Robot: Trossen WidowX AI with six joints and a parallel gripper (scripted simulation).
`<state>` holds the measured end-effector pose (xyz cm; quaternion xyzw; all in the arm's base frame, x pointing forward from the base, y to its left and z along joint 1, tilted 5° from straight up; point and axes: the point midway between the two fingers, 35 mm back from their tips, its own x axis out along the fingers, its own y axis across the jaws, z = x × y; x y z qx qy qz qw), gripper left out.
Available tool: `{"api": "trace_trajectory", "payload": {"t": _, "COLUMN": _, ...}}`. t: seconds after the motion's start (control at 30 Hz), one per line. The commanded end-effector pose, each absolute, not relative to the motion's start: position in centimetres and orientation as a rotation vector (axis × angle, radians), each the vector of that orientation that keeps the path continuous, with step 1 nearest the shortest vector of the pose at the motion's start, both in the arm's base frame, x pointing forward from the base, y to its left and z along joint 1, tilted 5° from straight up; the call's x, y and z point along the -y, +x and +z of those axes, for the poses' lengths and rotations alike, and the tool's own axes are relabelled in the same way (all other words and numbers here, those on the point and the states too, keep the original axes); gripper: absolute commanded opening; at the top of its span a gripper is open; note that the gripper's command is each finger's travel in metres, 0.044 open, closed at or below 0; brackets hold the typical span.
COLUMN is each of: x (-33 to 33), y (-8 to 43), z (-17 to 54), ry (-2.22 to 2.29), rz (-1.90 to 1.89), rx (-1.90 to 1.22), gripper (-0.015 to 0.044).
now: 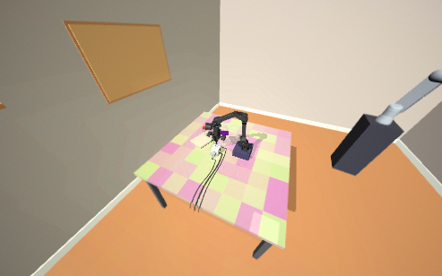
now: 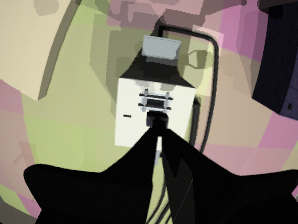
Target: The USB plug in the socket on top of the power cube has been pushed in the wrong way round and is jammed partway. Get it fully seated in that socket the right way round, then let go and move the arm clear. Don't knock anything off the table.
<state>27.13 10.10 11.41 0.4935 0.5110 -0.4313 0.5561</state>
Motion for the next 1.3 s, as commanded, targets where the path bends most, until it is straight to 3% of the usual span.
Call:
{"api": "trace_trajectory", "payload": {"t": 0.0, "x": -10.05, "y": 27.17, "z": 11.24, "ry": 1.164, "rz": -1.025, "rx": -1.199, "gripper": 0.0000}}
{"api": "trace_trajectory", "payload": {"t": 1.27, "x": -10.07, "y": 27.18, "z": 10.78, "ry": 1.165, "rz": -1.043, "rx": -1.182, "gripper": 0.0000}}
